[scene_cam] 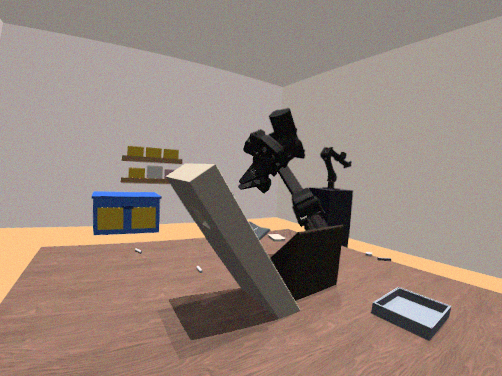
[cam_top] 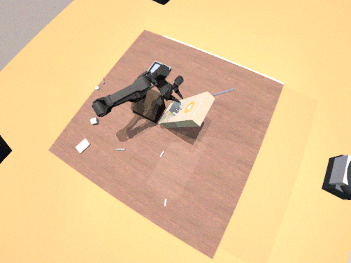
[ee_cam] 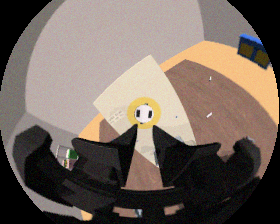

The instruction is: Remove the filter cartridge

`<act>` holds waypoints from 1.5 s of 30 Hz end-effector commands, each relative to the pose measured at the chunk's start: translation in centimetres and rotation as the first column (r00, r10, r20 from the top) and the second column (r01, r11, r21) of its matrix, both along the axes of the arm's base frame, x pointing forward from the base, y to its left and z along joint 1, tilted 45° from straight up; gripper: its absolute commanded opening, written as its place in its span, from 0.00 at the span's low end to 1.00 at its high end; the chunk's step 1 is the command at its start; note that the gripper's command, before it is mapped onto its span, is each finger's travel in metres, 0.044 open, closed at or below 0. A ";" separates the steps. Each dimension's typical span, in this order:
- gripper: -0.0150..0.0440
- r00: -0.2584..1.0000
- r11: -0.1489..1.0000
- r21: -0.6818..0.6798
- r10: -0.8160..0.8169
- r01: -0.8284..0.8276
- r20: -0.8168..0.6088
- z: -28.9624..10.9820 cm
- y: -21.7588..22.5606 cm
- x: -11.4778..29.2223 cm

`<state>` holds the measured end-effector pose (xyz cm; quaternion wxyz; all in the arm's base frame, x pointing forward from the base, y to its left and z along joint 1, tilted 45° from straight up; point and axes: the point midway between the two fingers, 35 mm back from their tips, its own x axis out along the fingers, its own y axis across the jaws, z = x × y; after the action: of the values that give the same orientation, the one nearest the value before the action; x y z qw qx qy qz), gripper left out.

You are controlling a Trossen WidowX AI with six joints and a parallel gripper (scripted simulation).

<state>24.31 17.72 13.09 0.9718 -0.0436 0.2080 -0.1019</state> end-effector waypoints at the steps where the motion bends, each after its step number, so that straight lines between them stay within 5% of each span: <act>1: 0.44 1.000 1.000 -0.007 -0.002 0.002 -0.002 -0.4 -0.1 0.2; 45: 0.44 1.000 1.000 -0.007 -0.001 0.001 0.004 -2.6 -1.5 4.7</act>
<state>29.20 16.36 10.87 0.9728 -0.0421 0.2026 -0.1040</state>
